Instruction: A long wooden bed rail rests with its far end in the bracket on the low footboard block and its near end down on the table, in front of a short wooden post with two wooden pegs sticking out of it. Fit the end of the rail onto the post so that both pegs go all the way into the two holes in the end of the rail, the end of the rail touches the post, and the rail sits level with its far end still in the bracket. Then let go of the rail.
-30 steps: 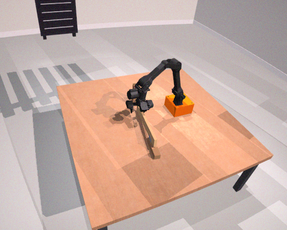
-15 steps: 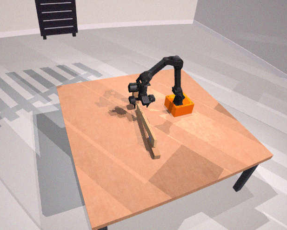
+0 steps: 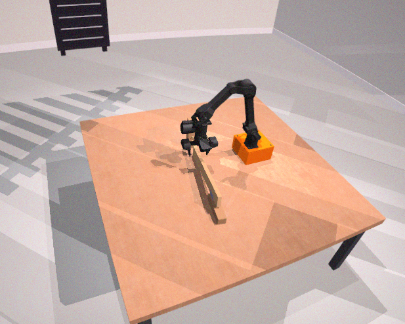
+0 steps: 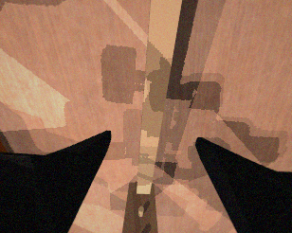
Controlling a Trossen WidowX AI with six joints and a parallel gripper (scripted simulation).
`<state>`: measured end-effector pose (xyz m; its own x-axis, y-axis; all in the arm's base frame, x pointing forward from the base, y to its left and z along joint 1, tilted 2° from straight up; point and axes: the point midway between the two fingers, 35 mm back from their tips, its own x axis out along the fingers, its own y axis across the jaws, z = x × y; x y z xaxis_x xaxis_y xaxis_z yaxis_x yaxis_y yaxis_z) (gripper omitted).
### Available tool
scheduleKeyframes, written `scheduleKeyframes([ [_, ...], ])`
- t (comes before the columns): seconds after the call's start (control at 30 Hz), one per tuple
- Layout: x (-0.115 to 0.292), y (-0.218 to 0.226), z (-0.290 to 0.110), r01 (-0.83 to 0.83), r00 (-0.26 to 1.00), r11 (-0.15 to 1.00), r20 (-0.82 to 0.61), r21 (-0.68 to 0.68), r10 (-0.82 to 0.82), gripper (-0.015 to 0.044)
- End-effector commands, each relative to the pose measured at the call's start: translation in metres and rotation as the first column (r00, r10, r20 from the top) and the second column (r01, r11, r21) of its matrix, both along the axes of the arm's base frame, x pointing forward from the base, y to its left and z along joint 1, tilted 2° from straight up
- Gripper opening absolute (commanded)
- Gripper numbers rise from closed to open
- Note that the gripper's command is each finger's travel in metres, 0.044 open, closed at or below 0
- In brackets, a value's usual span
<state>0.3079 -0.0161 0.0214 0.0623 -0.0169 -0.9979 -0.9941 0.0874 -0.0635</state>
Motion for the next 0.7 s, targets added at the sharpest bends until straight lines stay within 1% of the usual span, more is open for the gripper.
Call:
scheduleKeyframes([
  [0.0,-0.002,0.001,-0.009,-0.005,1.000,1.000,-0.011,0.005,0.005,0.0440],
  [0.67,-0.002,0.000,-0.041,-0.005,1.000,1.000,-0.011,0.005,0.005,0.0440],
])
